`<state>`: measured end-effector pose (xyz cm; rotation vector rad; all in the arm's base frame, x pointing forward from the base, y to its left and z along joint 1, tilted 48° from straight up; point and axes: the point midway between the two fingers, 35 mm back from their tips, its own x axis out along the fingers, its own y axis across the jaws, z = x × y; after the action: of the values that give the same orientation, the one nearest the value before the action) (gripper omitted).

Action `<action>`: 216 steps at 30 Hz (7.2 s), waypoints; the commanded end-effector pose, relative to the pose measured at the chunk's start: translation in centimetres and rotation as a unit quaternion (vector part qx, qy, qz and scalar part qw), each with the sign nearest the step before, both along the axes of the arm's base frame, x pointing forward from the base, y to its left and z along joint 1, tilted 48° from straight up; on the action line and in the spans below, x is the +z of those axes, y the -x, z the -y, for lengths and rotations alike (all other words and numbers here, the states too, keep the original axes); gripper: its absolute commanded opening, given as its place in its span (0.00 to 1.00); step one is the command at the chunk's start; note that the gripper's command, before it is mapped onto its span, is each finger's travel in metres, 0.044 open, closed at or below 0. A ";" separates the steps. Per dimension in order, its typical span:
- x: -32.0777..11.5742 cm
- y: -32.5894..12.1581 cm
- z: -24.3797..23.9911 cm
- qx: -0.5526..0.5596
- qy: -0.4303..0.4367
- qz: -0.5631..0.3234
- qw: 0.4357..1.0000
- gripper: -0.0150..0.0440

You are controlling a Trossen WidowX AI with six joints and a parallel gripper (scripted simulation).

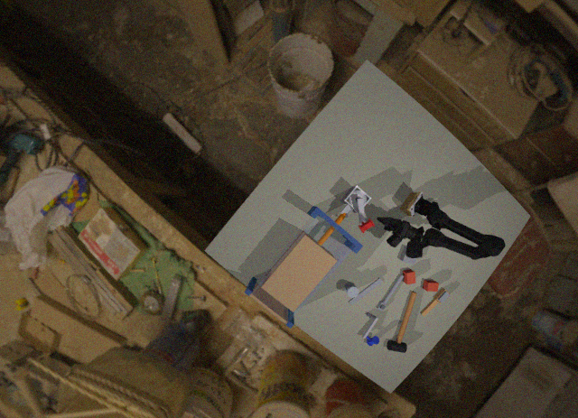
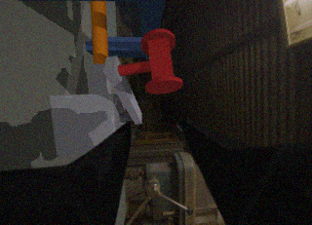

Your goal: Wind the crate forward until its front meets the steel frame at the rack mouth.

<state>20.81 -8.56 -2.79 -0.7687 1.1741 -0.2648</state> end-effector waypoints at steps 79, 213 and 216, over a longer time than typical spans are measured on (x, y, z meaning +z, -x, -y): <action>-6.2 -4.9 8.5 0.390 -0.560 -0.229 0.694 1.00; -10.4 -4.3 6.6 0.275 -0.634 -0.180 0.700 0.25; -10.4 -4.3 6.6 0.277 -0.634 -0.180 0.699 0.25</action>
<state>25.15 -15.29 -12.94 0.1353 1.1019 1.1863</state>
